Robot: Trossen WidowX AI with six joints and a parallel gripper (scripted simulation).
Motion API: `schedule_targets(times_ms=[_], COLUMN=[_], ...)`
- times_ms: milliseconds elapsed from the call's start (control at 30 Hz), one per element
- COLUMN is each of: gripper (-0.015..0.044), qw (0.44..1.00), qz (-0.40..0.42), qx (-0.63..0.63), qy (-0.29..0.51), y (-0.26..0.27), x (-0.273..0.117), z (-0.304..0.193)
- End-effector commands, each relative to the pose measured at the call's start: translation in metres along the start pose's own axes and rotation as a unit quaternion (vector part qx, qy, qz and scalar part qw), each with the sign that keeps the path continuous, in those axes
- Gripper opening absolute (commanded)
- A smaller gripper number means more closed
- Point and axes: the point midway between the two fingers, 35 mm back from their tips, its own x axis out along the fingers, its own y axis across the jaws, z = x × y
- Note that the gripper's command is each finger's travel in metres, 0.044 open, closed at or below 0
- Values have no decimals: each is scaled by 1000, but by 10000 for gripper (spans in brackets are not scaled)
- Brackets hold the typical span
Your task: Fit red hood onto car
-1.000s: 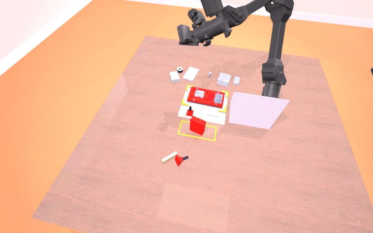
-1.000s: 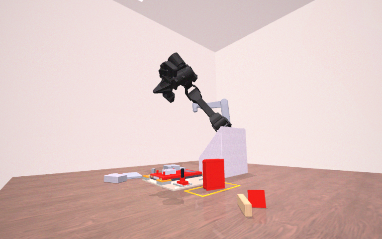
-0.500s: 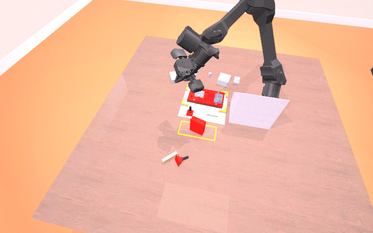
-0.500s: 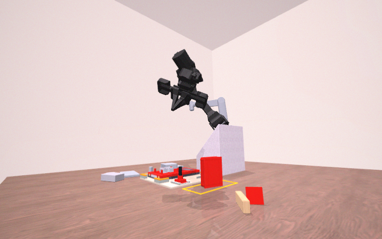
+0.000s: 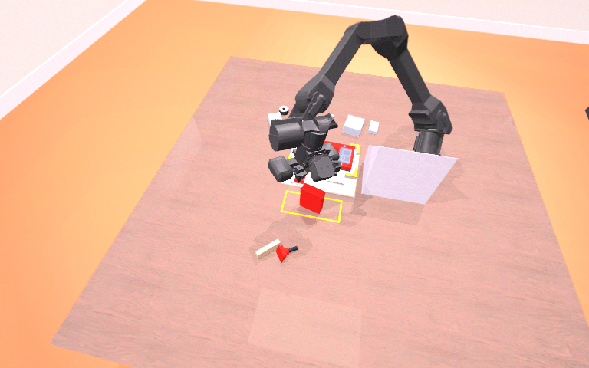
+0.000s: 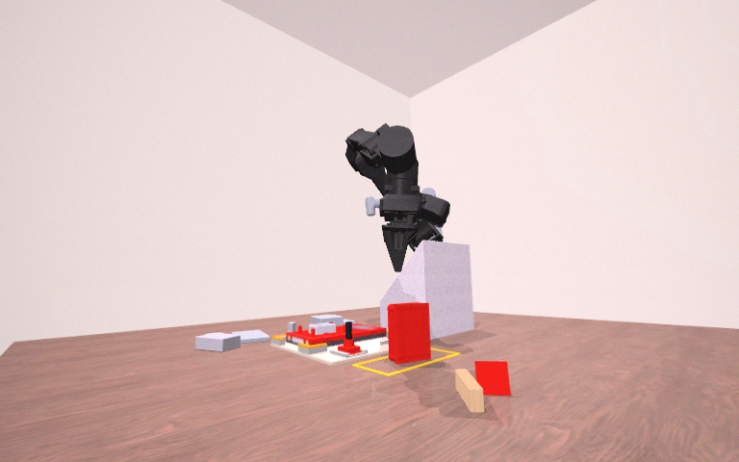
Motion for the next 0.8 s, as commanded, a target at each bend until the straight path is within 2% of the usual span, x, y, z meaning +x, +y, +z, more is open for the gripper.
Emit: schedule_targets(times_ms=[0, 300, 600, 767], gripper=[0, 0, 0, 0], qw=[959, 959, 959, 959], qz=[69, 69, 70, 70], qx=[-268, -268, -268, -268], qy=[-57, -57, -57, -57], y=[15, 15, 22, 23], x=[23, 24, 67, 68], z=[38, 38, 41, 40])
